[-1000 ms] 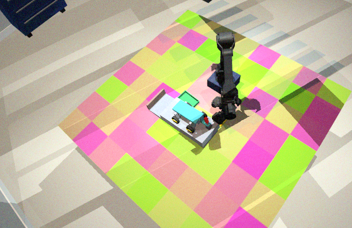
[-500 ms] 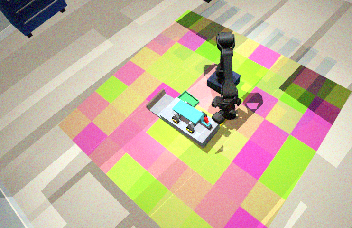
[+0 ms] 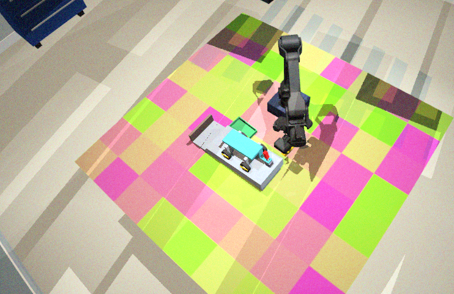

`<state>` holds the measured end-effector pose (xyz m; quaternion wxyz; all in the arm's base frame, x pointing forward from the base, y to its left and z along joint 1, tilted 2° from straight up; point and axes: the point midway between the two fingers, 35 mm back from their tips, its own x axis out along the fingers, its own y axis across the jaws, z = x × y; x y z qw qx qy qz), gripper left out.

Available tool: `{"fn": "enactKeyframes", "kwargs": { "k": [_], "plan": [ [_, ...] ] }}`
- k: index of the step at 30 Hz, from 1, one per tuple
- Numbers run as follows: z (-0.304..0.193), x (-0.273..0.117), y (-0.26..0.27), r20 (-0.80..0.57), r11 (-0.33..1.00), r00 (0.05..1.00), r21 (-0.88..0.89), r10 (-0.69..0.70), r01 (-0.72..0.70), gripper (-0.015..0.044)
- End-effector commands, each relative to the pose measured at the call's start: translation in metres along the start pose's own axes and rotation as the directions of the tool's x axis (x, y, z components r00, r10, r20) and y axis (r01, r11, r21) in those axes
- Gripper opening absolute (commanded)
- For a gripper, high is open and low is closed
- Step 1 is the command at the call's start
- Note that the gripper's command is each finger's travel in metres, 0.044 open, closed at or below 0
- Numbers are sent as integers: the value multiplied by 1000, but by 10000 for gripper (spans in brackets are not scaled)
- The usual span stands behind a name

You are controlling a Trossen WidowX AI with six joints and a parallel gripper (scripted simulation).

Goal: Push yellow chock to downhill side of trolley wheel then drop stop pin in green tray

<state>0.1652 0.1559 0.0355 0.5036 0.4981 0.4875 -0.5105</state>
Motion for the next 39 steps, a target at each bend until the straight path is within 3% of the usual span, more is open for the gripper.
{"fn": "enactKeyframes", "kwargs": {
  "k": [1, 30, 39],
  "plan": [
    [-1, -16, 1, -7, 1000, 1000, 5, 12, -12, 0],
    [-3, -100, 6, -8, 1000, 1000, 5, 13, -13, 0],
    [-4, -102, 6, -8, 999, 1000, -38, 13, -13, 0]
  ]
}}
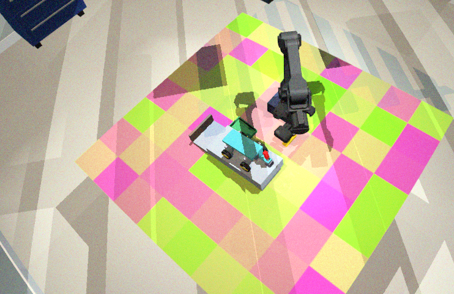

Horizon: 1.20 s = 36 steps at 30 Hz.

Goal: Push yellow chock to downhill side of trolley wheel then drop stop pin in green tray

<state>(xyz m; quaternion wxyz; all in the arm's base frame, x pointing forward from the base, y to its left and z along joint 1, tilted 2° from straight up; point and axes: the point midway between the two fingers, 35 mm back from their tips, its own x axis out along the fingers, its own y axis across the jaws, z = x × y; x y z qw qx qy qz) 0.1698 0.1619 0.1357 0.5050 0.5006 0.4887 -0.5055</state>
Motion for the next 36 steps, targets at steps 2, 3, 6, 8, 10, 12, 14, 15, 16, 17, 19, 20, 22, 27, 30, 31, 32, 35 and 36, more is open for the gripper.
{"fn": "enactKeyframes", "kwargs": {
  "k": [2, 3, 6, 8, 10, 12, 14, 15, 16, 17, 19, 20, 22, 27, 30, 31, 32, 35, 36],
  "plan": [
    [0, -2, 1, 0, 995, 1000, -99, 4, -5, 0],
    [0, -2, 1, 0, 991, 1000, -133, 4, -4, 0],
    [0, -2, 1, -1, 972, 1000, -234, 4, -4, 0],
    [0, -2, 1, -1, 954, 1000, -301, 3, -3, 0],
    [0, -2, 1, -1, 930, 1000, -366, 3, -3, 0],
    [0, -2, 1, -1, 903, 1000, -429, 3, -3, 0],
    [0, -2, 1, -1, 872, 1000, -490, 3, -3, 0],
    [0, -2, 1, -1, 854, 1000, -520, 3, -3, 0],
    [0, -2, 1, -1, 836, 1000, -549, 3, -2, 0],
    [0, -2, 1, -1, 817, 1000, -577, 2, -2, 0],
    [0, -2, 1, -1, 775, 1000, -631, 2, -2, 0],
    [0, -2, 1, -1, 753, 1000, -658, 2, -2, 0],
    [0, -2, 1, -1, 707, 1000, -708, 2, -2, 0],
    [0, -2, 1, -1, 576, 1000, -817, 2, -1, 0],
    [0, -2, 1, -1, 489, 1000, -872, 1, -1, 0],
    [-1, -2, 1, -1, 459, 1000, -888, 1, -1, 0],
    [-1, -2, 1, -1, 429, 1000, -903, 1, -1, 0],
    [-1, -2, 1, 0, 334, 1000, -943, 1, -1, 0],
    [-1, -2, 1, 0, 302, 1000, -953, 1, -1, 0]
  ]
}}
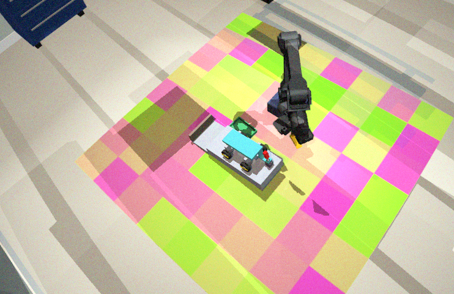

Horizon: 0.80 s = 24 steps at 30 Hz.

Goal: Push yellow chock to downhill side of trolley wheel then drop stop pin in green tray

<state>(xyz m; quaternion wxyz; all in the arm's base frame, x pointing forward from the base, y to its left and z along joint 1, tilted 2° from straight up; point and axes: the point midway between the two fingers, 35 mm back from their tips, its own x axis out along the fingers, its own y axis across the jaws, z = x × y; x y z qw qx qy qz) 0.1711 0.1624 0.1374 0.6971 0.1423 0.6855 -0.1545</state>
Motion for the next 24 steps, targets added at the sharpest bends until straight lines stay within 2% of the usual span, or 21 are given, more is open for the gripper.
{"fn": "enactKeyframes", "kwargs": {
  "k": [1, 11, 24],
  "plan": [
    [0, 0, 0, 0, 990, 1000, -138, -1, 1, 0],
    [0, 0, 0, -1, 898, 1000, -440, -1, 1, 0],
    [15, 1, -16, 1, 895, 1000, -445, -2, 3, 0]
  ]
}}
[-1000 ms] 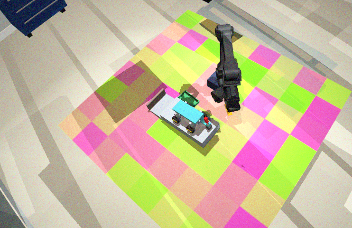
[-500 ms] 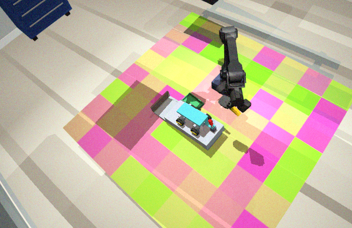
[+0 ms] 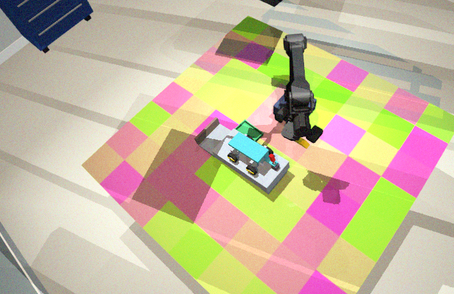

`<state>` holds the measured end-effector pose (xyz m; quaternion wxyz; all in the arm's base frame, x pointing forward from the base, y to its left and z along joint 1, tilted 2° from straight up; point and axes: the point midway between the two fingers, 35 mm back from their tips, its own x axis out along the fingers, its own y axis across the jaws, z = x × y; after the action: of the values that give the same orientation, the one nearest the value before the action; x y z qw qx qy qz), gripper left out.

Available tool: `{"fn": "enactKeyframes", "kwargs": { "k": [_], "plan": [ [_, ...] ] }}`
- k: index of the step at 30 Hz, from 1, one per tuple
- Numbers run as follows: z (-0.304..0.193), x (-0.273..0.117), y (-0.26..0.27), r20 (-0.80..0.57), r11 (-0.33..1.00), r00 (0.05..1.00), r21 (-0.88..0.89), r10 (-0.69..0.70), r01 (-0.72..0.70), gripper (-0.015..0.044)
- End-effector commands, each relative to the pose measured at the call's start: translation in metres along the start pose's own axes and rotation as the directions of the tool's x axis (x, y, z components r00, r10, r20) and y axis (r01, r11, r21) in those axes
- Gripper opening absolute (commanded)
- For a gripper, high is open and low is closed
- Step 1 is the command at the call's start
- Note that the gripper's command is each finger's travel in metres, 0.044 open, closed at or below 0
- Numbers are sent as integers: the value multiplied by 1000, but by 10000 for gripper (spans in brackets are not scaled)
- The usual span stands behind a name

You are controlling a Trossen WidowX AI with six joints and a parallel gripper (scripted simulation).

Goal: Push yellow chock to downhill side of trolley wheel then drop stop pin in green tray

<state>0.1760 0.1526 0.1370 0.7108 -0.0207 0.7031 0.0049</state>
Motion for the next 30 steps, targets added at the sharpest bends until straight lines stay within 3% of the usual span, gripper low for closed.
{"fn": "enactKeyframes", "kwargs": {
  "k": [1, 30],
  "plan": [
    [3, 1, -15, 1, 1000, 1000, -2, -1, 1, 0],
    [31, 7, -116, 4, 1000, 1000, -2, -11, 11, 0]
  ]
}}
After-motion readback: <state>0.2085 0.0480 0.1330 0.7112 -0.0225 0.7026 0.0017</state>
